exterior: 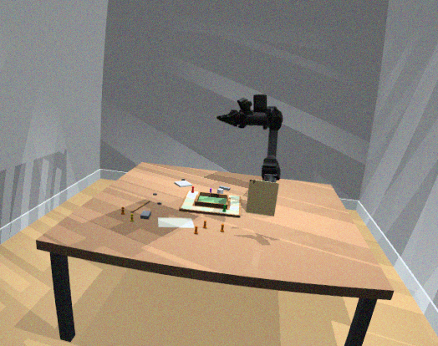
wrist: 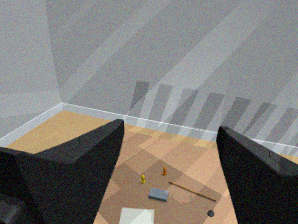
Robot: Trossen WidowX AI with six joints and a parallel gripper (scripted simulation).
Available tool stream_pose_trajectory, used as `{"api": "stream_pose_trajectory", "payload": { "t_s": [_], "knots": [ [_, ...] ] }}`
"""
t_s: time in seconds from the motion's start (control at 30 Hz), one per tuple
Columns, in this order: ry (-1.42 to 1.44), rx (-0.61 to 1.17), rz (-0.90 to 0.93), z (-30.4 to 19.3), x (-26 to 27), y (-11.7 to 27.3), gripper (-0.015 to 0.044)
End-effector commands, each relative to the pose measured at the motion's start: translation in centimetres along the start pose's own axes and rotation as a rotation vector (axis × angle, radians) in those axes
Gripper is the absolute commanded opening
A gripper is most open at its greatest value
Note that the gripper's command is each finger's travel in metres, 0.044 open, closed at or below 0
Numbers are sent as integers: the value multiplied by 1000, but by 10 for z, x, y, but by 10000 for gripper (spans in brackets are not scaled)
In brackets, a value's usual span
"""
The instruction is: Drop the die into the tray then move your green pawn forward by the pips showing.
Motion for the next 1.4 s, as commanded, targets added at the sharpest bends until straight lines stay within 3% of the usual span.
{"api": "stream_pose_trajectory", "payload": {
  "t_s": [0.0, 0.23, 0.5, 0.73, 1.0, 1.37],
  "knots": [
    [-45, 129, -109, -16, -55, -42, 275],
    [-160, 350, -280, -62, -148, -84, 275],
    [-284, 584, -470, -117, -241, -90, 275],
    [-441, 859, -695, -179, -334, -57, 275],
    [-676, 1168, -953, -238, -409, 25, 275],
    [-697, 1192, -974, -248, -421, 35, 275]
  ]
}}
Point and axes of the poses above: the point midway between the two fingers, 35 mm back from their tips, its own y axis back along the fingers, its own x axis across the jaws, z = x × y, the point moved 2 cm from there along y, back along the fingers, and after that the axes turned 11 degrees about -y, right-handed, at the moved point
